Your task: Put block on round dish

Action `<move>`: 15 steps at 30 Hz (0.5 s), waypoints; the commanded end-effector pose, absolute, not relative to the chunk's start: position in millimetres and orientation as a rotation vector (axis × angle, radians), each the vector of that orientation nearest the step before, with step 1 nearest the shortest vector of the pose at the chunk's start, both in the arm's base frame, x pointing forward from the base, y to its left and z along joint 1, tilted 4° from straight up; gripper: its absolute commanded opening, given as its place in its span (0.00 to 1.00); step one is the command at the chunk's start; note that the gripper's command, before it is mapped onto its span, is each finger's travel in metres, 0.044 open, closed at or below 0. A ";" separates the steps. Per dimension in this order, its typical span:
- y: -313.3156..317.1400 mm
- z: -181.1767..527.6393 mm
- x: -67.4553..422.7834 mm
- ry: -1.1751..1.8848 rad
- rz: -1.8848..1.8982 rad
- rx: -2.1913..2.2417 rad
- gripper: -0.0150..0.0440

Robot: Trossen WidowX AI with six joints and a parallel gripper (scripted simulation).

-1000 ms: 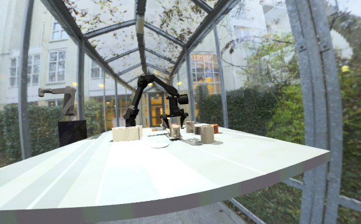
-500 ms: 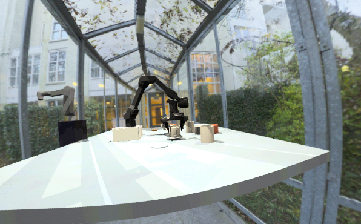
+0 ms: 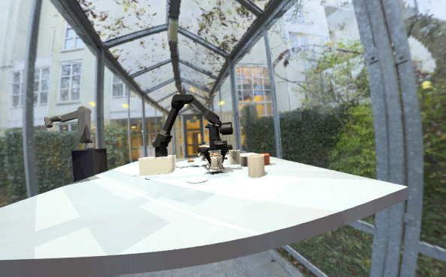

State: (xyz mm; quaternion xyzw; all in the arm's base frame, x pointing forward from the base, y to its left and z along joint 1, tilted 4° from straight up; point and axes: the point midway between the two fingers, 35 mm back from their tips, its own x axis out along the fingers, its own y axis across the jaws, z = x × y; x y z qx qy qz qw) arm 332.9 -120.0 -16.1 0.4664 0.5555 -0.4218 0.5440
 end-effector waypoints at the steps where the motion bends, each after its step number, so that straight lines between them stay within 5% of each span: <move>1: -119.8 -17.8 332.2 1.320 -1.008 1.110 0.78; 12: -121.1 -8.9 333.9 1.320 -1.008 1.110 0.29; 15: -121.6 -5.3 334.5 1.320 -1.008 1.110 0.25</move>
